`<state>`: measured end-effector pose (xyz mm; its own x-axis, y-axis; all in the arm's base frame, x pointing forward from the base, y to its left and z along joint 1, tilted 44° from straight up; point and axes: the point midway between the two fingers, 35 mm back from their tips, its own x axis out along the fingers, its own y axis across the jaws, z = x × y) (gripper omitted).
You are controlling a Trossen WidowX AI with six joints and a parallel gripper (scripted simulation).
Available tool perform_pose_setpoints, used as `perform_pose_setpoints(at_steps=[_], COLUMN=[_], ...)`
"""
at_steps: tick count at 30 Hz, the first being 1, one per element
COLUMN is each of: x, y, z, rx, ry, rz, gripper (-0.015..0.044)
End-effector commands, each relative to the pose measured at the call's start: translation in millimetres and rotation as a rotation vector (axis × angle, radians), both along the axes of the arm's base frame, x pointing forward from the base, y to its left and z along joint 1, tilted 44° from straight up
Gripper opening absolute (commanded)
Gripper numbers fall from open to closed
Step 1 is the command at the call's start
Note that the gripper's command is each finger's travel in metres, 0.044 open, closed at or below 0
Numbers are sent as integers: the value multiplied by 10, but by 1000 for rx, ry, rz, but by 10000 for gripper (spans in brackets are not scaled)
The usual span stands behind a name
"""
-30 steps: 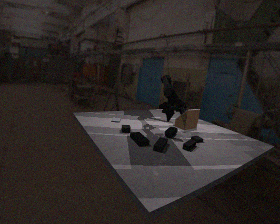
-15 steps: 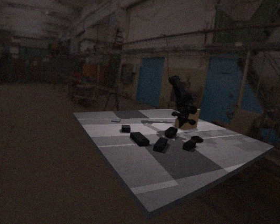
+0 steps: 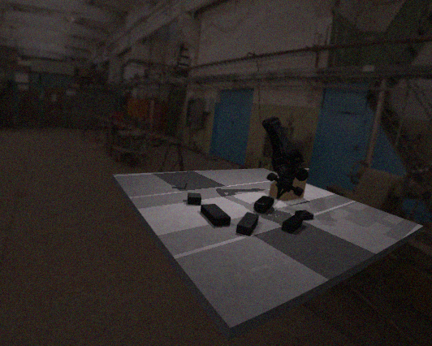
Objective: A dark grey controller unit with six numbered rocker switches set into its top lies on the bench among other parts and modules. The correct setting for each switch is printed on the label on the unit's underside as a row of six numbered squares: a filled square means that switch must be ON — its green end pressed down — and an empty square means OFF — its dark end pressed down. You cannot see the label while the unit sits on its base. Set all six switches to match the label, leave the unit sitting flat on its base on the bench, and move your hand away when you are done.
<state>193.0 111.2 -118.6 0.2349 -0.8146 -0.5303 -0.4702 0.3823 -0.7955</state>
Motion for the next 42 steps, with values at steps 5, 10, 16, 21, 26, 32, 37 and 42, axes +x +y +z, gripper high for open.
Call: perform_pose_setpoints(at_steps=[5, 10, 16, 21, 26, 32, 37, 42], x=[19, 28, 37, 42, 44, 47, 56, 67], y=[-90, -145, -213, -270, -329, -348, -358, -370], z=[-96, -157, -228, -286, -341, -355, -344, -332], rx=[-6, -7, -7, -8, -9, -9, -9, -10], ry=[2, 2, 2, 1, 0, 0, 0, 0], rz=[6, 7, 7, 7, 8, 8, 8, 8], gripper=[0, 0, 0, 0, 0, 0, 0, 0])
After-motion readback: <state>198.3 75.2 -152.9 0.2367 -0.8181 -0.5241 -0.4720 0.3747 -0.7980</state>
